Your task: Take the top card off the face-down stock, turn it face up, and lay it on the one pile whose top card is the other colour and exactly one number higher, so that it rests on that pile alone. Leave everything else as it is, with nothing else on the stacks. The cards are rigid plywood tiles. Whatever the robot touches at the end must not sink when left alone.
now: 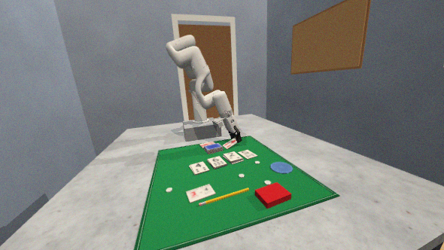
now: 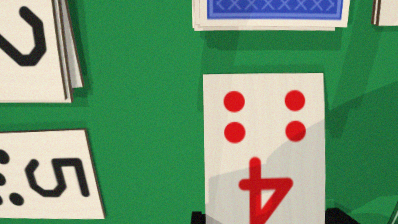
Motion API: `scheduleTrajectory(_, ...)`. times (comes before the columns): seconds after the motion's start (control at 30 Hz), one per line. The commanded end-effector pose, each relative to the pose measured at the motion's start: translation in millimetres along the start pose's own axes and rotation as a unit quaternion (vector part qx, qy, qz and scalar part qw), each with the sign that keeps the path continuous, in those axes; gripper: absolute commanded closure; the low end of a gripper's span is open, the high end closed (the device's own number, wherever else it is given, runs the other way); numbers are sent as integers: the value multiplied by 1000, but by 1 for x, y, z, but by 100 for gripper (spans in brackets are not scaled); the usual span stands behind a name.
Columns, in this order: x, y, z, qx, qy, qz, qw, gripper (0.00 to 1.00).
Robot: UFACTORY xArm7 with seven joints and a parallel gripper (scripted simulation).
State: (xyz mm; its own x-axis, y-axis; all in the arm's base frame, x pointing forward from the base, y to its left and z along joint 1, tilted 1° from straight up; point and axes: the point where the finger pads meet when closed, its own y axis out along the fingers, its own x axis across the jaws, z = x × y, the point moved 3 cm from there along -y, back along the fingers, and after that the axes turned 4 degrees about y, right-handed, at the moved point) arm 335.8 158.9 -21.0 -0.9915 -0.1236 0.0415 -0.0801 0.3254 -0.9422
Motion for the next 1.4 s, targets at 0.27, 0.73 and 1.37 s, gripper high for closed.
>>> scheduleTrajectory(0.27,-1,-1,0,-1,-1,1,1000,26)
scheduleTrajectory(0.73,-1,-1,0,-1,-1,1,1000,26)
scheduleTrajectory(1.37,-1,5,-3,30,-1,3,1000,26)
